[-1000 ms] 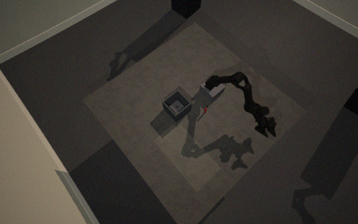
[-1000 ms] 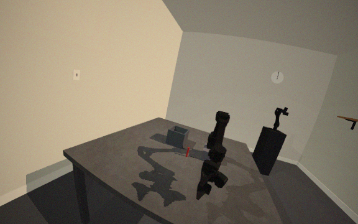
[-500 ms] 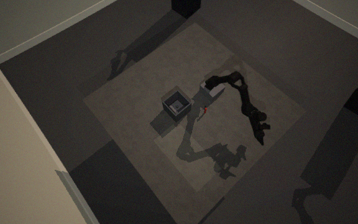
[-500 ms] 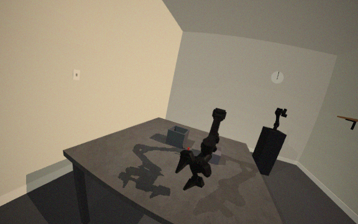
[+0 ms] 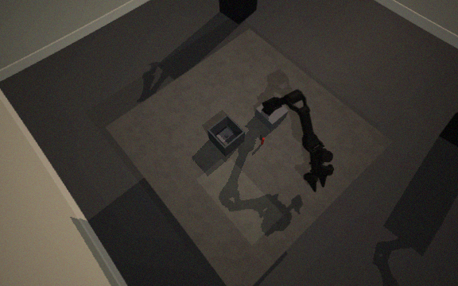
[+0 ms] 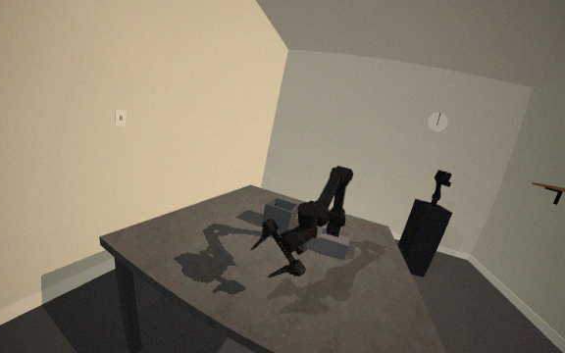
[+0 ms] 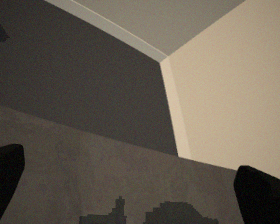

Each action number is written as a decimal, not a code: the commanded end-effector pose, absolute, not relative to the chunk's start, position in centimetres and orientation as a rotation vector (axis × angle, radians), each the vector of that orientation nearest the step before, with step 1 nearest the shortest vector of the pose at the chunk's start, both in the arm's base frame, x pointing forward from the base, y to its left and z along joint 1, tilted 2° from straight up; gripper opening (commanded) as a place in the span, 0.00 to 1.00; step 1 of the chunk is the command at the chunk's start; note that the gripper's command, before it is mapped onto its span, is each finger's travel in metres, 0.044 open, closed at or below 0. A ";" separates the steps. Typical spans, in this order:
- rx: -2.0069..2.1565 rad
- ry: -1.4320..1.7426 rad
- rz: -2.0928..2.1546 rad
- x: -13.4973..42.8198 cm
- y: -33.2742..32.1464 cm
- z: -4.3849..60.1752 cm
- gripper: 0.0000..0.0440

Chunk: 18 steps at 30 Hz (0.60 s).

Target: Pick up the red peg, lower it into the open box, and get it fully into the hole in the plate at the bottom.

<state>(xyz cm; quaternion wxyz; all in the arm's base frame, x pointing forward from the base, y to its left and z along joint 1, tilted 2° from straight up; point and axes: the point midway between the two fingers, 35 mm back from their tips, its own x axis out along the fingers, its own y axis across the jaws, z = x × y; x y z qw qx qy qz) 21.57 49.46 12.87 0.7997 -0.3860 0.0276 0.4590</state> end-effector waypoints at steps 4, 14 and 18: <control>-0.703 0.218 0.898 24.7 47.0 12.9 1.00; -0.484 0.458 0.733 29.0 42.0 12.8 1.00; -0.393 0.546 0.660 30.4 39.9 12.7 1.00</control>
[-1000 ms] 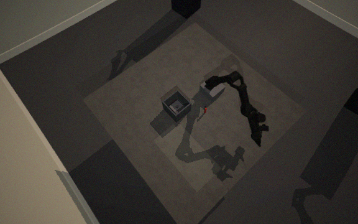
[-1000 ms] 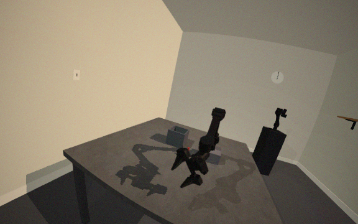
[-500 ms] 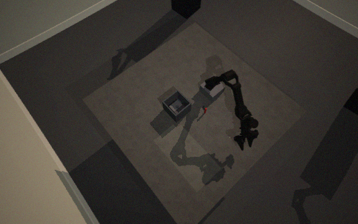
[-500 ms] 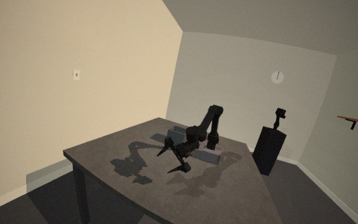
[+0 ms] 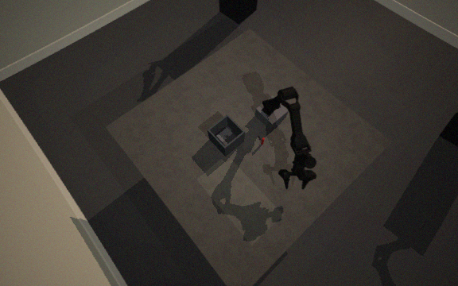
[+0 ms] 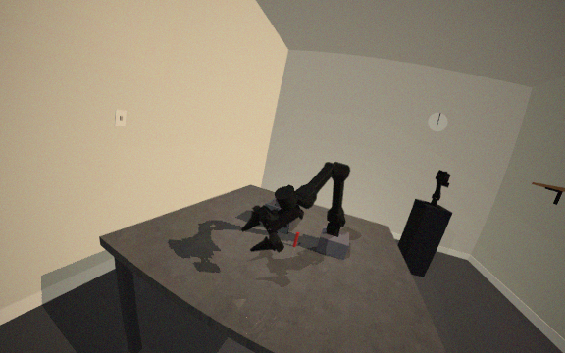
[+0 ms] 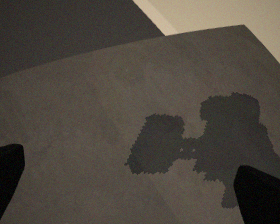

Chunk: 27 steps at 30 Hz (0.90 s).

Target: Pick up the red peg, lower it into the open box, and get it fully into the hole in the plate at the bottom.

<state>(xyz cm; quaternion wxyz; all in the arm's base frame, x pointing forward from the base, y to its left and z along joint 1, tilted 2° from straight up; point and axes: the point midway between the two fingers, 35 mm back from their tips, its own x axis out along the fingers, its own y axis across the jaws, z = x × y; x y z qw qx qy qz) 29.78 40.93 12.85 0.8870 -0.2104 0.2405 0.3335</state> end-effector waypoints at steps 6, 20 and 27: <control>-0.255 0.671 0.545 31.9 36.6 12.5 1.00; 0.068 0.938 0.253 32.8 28.9 12.0 1.00; 0.227 1.059 0.092 31.9 25.2 11.9 1.00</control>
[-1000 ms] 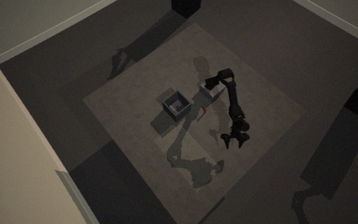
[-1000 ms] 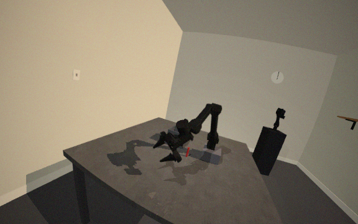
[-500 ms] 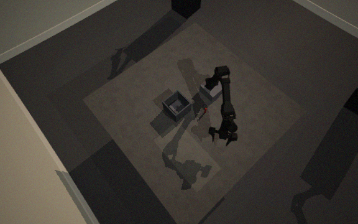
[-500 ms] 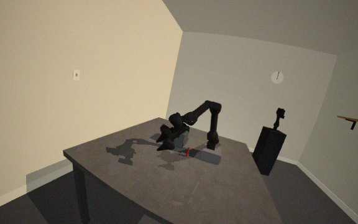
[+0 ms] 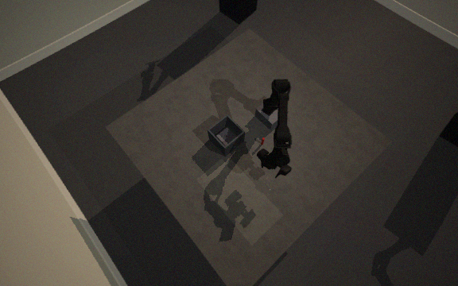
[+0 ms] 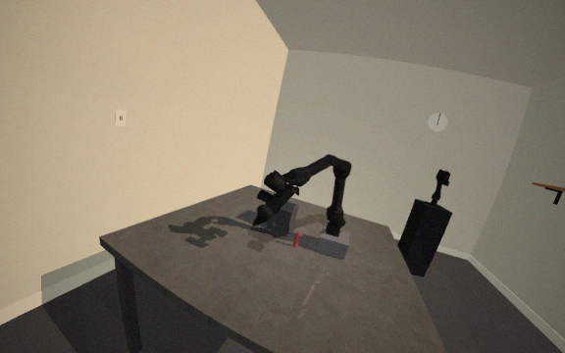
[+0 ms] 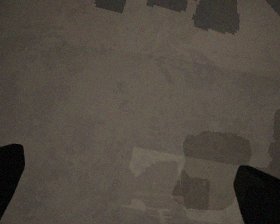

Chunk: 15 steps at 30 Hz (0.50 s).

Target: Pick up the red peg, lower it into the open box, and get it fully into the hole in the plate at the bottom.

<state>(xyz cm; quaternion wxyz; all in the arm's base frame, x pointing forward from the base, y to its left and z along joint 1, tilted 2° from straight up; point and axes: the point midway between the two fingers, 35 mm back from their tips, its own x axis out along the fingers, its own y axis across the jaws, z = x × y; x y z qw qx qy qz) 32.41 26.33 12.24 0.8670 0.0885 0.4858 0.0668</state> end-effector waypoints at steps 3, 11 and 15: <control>0.294 1.107 0.019 31.3 23.8 11.9 1.00; 0.469 1.226 -0.185 28.8 20.2 11.9 1.00; 0.552 1.279 -0.294 27.2 18.7 11.8 1.00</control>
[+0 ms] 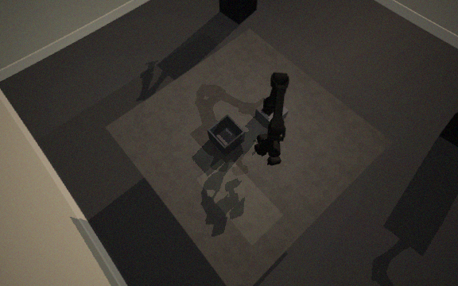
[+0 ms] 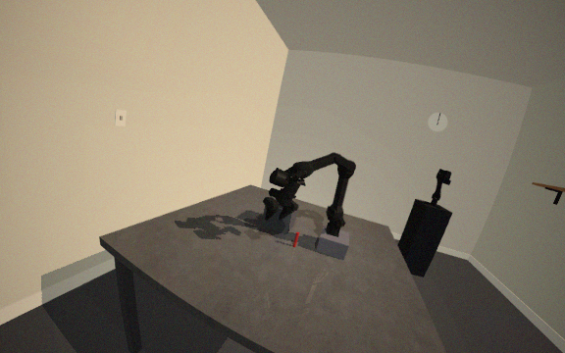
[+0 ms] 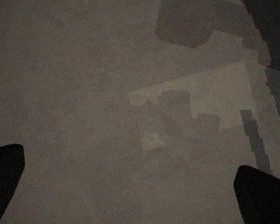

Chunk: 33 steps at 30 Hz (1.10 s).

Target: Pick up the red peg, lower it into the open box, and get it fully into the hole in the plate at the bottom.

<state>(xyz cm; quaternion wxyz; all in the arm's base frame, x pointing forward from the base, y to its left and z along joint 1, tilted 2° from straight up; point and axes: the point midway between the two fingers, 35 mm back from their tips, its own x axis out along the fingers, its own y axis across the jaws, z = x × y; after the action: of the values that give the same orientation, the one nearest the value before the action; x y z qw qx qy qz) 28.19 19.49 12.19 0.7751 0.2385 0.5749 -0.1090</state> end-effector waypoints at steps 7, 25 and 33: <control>0.680 1.358 -0.499 24.2 16.4 11.0 1.00; 0.771 1.446 -0.907 18.1 12.2 7.8 1.00; 0.773 1.427 -0.998 17.3 11.0 5.5 1.00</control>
<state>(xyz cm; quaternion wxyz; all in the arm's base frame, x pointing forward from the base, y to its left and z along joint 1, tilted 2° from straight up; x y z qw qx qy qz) 17.51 11.43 6.29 0.5833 0.3325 0.6141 -0.4148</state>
